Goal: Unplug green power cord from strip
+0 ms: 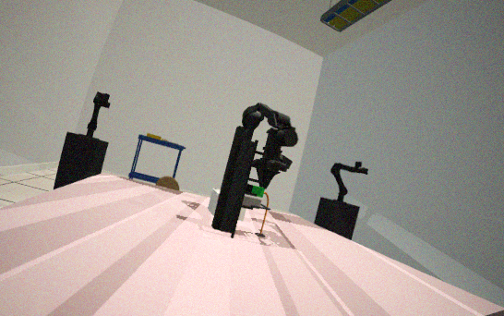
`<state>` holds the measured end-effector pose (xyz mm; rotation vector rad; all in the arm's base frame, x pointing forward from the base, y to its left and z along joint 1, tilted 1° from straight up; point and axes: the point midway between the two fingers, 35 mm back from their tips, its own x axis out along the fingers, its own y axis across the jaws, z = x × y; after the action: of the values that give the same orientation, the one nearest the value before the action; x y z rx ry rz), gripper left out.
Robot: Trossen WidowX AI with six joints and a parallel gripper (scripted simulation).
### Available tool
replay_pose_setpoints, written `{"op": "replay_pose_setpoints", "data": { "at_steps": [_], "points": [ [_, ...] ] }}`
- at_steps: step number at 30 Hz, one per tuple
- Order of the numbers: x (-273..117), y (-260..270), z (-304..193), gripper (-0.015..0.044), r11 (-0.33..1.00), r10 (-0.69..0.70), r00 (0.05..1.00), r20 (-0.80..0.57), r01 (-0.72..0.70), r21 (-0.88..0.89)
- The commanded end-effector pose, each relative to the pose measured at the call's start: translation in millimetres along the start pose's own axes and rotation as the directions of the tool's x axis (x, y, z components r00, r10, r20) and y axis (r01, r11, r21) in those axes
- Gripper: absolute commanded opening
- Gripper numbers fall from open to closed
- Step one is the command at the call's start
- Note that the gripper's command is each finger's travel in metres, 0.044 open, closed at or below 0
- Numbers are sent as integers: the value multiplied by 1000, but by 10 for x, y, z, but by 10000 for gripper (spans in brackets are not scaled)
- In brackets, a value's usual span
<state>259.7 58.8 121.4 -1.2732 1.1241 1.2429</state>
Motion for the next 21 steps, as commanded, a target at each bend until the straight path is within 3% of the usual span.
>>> {"op": "replay_pose_setpoints", "data": {
  "at_steps": [1,17,21],
  "points": [
    [-9,14,-63,160,1000,-2,1000,-5,2,-5],
    [111,16,-88,160,1000,-2,1000,-5,2,-5],
    [82,14,-80,55,1000,-5,1000,-1,5,0]
  ]
}}
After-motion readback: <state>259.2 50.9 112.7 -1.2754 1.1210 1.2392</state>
